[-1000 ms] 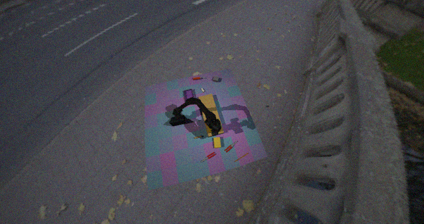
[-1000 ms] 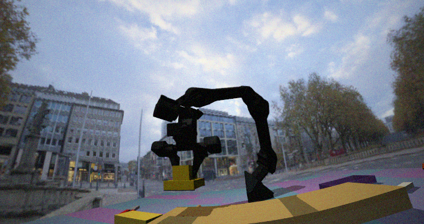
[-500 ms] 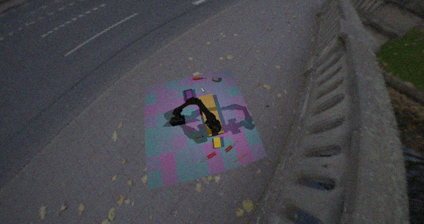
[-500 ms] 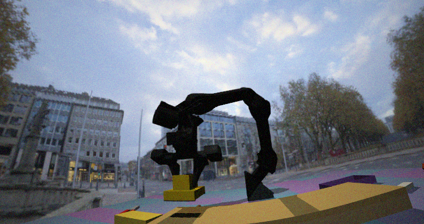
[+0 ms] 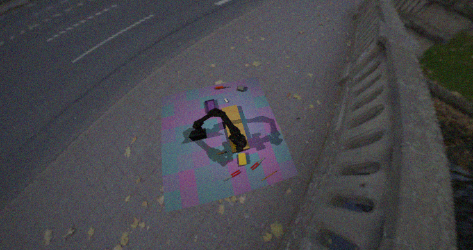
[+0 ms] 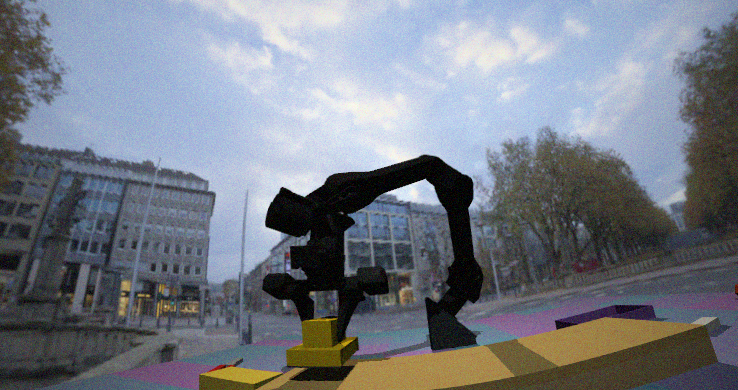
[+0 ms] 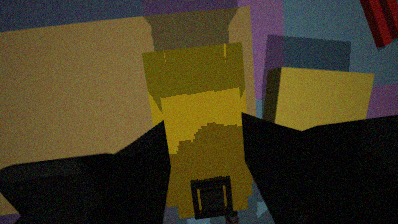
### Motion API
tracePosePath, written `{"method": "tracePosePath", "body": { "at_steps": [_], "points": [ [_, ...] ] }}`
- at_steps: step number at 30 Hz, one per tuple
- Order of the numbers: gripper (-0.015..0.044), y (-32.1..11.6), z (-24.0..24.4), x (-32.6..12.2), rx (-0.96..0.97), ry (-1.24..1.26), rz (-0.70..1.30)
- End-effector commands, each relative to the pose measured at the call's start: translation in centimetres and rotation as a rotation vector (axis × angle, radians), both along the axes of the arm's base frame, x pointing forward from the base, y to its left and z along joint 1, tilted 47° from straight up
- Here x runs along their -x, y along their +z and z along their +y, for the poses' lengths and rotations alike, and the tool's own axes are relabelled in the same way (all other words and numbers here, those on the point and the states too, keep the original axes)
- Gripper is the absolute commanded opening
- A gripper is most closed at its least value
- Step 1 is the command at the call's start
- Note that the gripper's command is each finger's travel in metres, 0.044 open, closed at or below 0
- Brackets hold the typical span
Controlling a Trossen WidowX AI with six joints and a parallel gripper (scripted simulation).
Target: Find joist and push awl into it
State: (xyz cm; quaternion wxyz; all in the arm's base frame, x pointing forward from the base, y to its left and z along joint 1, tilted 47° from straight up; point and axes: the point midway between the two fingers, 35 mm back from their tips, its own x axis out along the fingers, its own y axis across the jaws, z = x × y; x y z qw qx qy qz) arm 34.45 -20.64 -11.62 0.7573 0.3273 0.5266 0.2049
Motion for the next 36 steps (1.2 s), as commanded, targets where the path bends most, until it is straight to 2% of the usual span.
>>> {"method": "tracePosePath", "body": {
  "at_steps": [1, 15, 36],
  "points": [
    [0.0000, -0.2, 0.2, -0.1, -0.006, -0.007, -0.002],
    [0.0000, -1.4, 1.5, -0.3, -0.007, -0.006, -0.003],
    [0.0000, 3.1, 6.0, -0.5, -0.011, -0.006, -0.002]
  ]
}}
